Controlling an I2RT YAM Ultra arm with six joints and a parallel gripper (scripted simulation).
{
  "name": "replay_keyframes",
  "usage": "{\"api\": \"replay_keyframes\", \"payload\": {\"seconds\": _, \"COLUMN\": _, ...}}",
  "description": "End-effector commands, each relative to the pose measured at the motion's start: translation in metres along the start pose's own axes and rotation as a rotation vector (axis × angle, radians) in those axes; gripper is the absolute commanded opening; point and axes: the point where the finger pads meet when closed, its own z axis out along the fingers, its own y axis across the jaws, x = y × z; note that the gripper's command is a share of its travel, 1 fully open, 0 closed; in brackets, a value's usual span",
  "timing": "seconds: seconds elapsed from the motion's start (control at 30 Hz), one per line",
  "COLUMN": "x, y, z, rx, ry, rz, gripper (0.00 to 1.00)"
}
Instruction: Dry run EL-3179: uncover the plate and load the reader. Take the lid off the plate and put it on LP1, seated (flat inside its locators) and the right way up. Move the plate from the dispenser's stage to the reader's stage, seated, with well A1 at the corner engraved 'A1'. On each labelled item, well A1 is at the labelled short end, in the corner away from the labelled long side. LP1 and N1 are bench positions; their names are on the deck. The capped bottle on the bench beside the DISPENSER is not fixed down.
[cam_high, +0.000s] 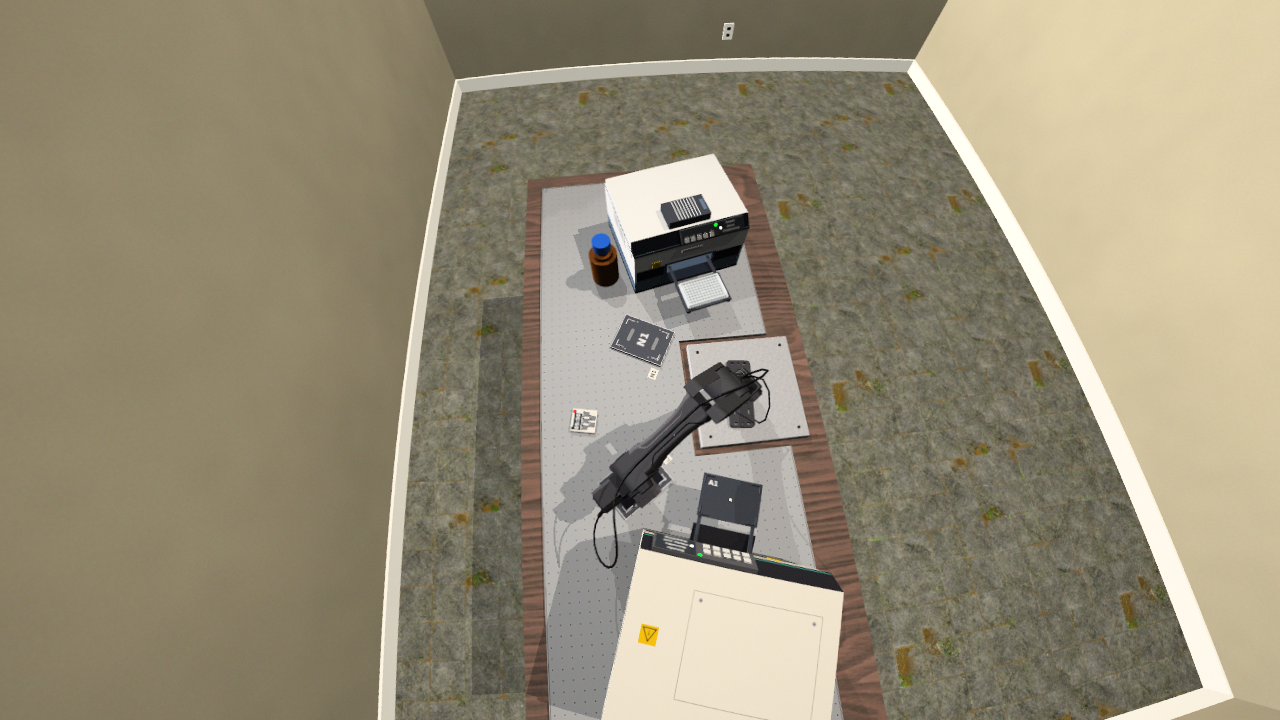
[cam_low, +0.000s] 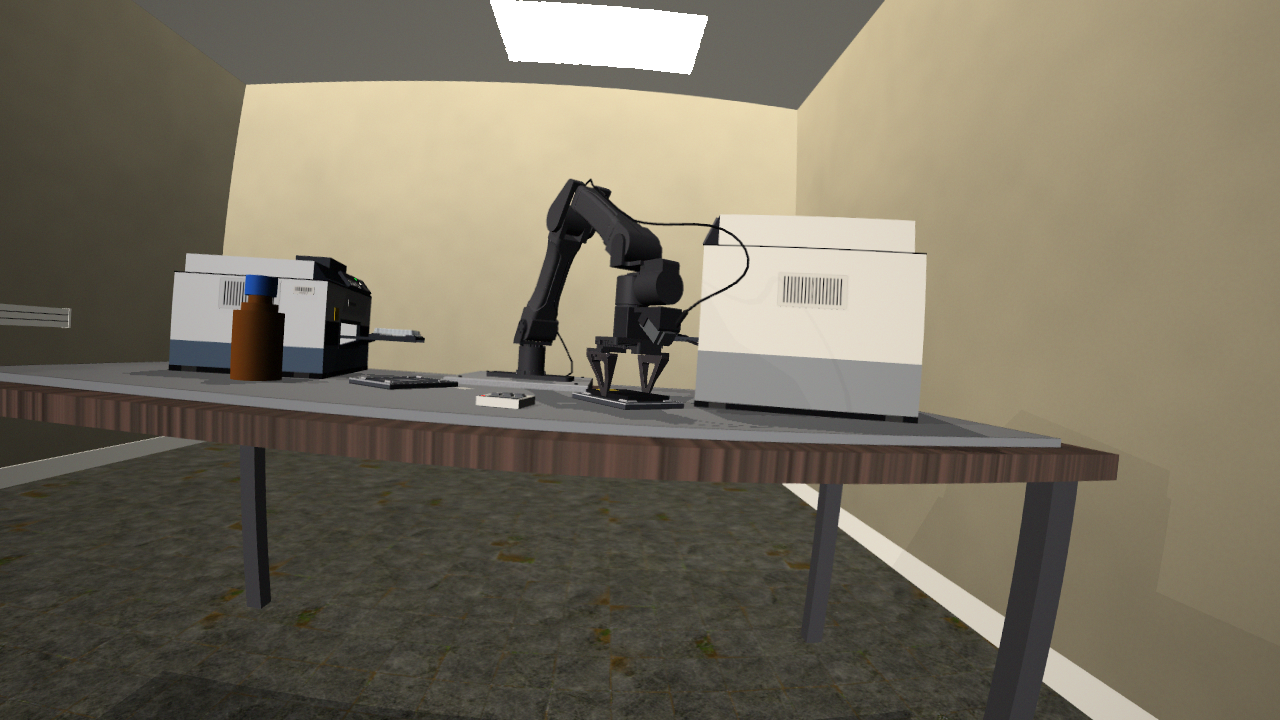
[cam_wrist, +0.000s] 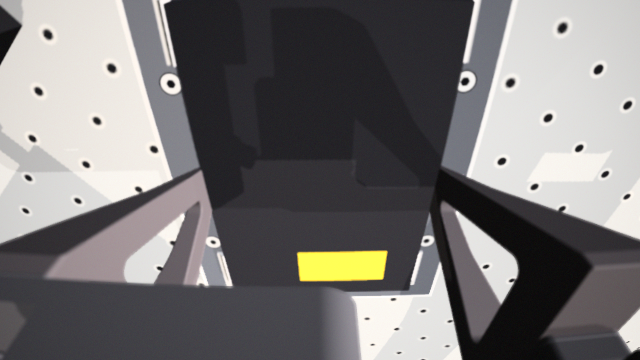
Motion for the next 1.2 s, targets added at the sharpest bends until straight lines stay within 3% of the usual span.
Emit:
{"api": "replay_keyframes", "payload": {"seconds": 0.0, "x": -0.003, "y": -0.001, "z": -0.004, "rx": 0.001, "ry": -0.019, "rz": 0.0, "gripper": 0.85}}
{"api": "replay_keyframes", "payload": {"seconds": 0.13, "x": -0.003, "y": -0.001, "z": -0.004, "rx": 0.001, "ry": -0.019, "rz": 0.0, "gripper": 0.85}}
{"api": "replay_keyframes", "payload": {"seconds": 0.17, "x": -0.003, "y": -0.001, "z": -0.004, "rx": 0.001, "ry": -0.019, "rz": 0.0, "gripper": 1.0}}
{"api": "replay_keyframes", "payload": {"seconds": 1.0, "x": -0.003, "y": -0.001, "z": -0.004, "rx": 0.001, "ry": -0.019, "rz": 0.0, "gripper": 1.0}}
{"api": "replay_keyframes", "payload": {"seconds": 1.17, "x": -0.008, "y": -0.002, "z": -0.023, "rx": 0.002, "ry": -0.046, "rz": -0.001, "gripper": 1.0}}
